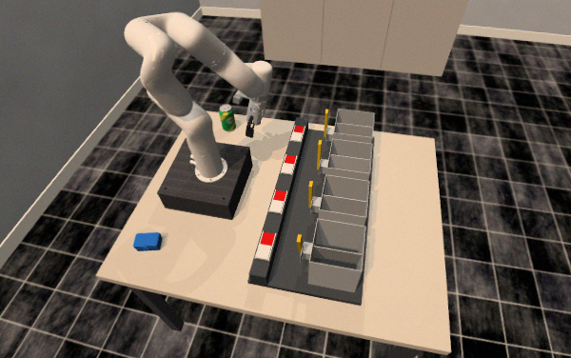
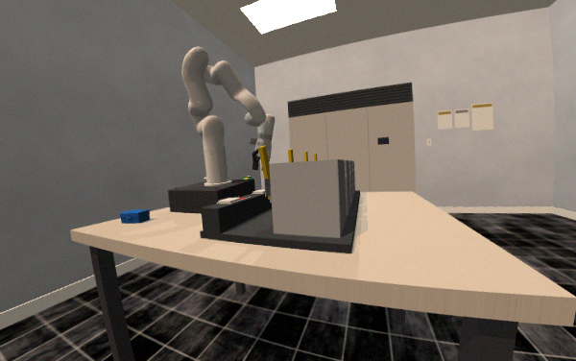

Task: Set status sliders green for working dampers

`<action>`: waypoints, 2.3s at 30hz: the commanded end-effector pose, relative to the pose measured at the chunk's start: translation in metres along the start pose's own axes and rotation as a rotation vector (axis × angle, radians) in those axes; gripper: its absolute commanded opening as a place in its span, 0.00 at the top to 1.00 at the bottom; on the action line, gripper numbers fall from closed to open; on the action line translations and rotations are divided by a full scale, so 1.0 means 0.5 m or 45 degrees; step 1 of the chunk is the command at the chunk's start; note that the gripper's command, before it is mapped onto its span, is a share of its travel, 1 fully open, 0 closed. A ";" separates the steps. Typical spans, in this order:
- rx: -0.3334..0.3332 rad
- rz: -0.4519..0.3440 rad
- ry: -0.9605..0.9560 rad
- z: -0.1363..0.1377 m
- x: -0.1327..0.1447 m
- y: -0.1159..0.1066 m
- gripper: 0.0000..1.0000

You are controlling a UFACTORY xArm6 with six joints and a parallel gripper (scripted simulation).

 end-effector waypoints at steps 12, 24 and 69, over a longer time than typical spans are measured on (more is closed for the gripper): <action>0.003 -0.002 0.000 0.001 0.001 -0.002 0.00; 0.011 -0.002 0.065 0.000 0.011 -0.009 0.00; 0.234 0.106 2.253 -0.235 0.340 -0.245 0.00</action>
Point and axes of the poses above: the point where the finger pads meet when closed, its own y axis out along the fingers, its own z axis across the jaws, x = y × z, the point moved 10 cm from there along -y, back along the fingers, and after that the axes turned 4 degrees about -y, right-handed, at the moved point
